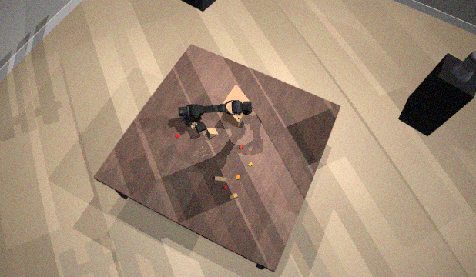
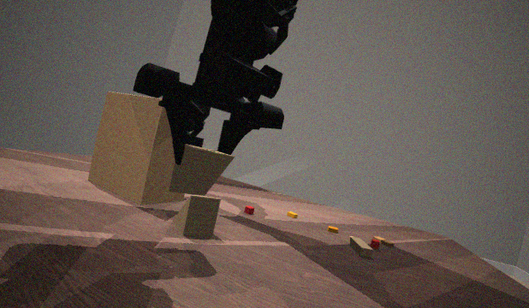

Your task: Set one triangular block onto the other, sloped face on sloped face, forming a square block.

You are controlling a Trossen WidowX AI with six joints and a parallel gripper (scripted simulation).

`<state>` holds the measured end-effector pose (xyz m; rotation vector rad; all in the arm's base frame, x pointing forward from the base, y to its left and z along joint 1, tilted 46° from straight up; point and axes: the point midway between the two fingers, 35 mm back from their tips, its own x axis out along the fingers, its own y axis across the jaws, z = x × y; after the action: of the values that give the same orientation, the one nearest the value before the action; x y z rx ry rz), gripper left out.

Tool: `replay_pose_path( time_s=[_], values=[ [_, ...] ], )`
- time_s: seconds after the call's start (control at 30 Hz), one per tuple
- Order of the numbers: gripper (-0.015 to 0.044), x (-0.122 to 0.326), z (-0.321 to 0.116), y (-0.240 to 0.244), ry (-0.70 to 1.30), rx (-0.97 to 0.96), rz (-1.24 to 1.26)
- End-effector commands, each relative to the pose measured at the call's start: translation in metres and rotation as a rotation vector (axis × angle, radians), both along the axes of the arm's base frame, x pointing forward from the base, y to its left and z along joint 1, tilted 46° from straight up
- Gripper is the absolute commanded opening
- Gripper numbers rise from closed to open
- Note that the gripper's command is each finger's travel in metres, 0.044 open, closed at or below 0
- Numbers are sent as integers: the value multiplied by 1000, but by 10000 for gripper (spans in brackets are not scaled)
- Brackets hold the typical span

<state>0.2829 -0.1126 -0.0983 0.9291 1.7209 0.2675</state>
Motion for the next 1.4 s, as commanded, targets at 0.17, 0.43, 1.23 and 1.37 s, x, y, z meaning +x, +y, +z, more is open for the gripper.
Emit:
replay_pose_path(
  time_s=[0.17, 0.43, 1.23, 1.37],
  values=[
    [0, -23, 34, 2, -1, -4, 5],
    [0, -48, 63, 8, 2, -4, 5],
    [0, -113, 117, 40, 8, 1, 5],
    [0, -106, 101, 48, 7, 0, 4]
  ],
)
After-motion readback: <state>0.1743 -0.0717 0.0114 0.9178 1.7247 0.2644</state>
